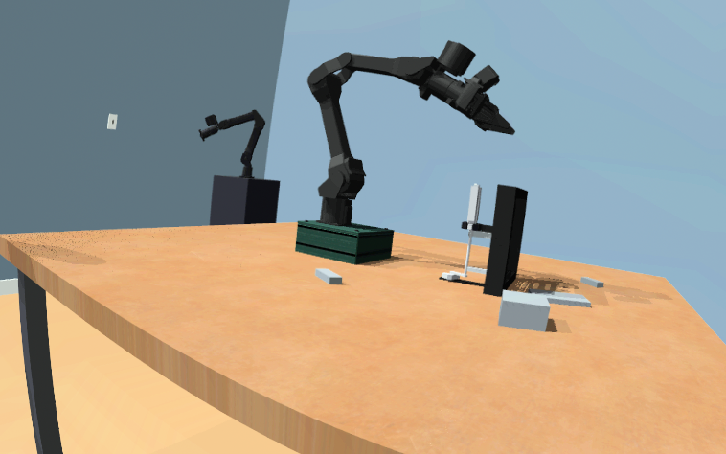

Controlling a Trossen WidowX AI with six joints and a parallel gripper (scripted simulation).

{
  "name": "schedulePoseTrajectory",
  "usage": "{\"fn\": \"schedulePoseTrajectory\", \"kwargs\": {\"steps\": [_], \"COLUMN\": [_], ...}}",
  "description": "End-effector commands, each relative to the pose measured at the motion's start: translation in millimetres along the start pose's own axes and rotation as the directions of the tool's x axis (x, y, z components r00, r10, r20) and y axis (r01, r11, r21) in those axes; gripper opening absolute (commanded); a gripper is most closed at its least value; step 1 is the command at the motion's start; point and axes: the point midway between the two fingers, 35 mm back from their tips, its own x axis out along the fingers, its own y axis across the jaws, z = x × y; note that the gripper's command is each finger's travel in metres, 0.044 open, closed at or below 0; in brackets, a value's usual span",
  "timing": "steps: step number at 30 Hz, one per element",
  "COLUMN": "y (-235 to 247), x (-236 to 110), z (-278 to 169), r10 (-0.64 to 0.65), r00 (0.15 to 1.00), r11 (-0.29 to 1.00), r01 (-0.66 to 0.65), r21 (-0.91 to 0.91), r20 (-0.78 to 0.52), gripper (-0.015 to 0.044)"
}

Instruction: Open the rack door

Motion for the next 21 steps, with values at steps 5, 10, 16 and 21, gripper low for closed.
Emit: {"fn": "schedulePoseTrajectory", "kwargs": {"steps": [5, 10, 16, 21], "y": [-10.4, -14.8, -20.0, -24.1], "x": [16.9, 23.1, 27.8, 29.6], "z": [-16.7, -26.4, -38.3, -48.2], "r10": [-0.023, -0.024, -0.022, -0.017], "r00": [0.979, 0.949, 0.896, 0.838], "r11": [1.0, 1.0, 1.0, 1.0], "r01": [0.02, 0.017, 0.01, 0.0], "r21": [-0.016, -0.024, -0.029, -0.03], "r20": [-0.2, -0.314, -0.443, -0.545], "gripper": [0.0281, 0.0281, 0.0281, 0.0281]}}
